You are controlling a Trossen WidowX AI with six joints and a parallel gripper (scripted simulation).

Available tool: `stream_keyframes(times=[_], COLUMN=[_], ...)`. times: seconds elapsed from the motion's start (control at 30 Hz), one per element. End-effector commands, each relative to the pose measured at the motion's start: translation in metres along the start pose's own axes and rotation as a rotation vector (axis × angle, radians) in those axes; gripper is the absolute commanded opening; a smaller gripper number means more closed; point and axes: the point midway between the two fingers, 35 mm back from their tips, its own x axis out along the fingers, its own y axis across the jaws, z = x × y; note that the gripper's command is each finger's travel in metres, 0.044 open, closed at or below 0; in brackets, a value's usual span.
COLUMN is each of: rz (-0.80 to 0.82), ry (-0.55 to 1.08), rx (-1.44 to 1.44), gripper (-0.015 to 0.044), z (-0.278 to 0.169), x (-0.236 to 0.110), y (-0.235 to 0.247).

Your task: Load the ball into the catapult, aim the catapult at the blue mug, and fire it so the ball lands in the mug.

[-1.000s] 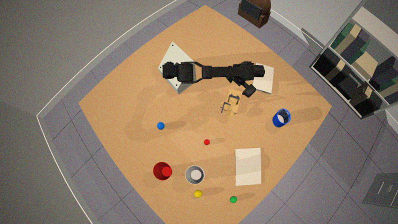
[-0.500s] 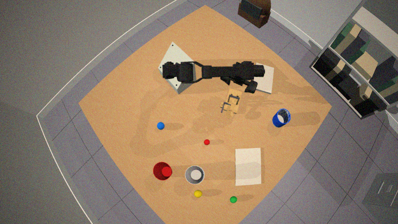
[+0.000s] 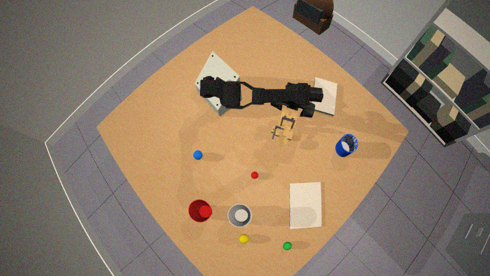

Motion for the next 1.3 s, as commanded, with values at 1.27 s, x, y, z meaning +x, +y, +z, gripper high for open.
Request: stream_keyframes(times=[1.27], rz=[0.001], ry=[0.002], rx=[0.0], gripper=[0.0309], z=[-0.002], x=[0.051], y=[0.0])
